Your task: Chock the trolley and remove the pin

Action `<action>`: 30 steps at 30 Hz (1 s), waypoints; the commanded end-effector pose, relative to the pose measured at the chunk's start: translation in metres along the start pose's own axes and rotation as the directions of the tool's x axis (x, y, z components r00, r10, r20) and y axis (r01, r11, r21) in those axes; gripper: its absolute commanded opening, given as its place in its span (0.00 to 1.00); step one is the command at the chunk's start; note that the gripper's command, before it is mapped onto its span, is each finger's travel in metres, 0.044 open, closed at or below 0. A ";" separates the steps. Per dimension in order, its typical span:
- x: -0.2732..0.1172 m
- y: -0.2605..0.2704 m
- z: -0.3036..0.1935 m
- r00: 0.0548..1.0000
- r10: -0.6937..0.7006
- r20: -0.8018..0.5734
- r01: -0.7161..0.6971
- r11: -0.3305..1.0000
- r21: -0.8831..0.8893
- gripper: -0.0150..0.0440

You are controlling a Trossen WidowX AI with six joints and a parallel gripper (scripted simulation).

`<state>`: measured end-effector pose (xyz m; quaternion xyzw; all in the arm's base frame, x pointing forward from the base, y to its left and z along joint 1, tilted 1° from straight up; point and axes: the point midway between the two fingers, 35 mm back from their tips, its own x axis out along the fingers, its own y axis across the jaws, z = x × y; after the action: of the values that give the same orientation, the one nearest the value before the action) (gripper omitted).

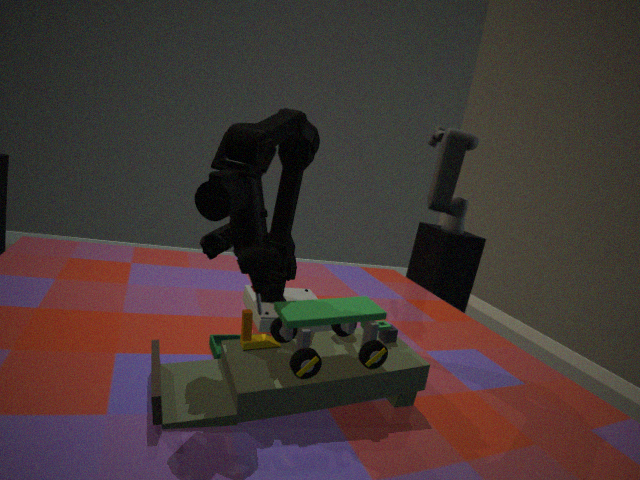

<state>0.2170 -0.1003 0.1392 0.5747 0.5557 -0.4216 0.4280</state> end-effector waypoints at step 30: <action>0.000 0.000 -0.005 0.981 0.018 0.192 -0.168 0.566 0.807 0.25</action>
<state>0.2183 -0.0958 0.1422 0.6949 0.2637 -0.6370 0.2047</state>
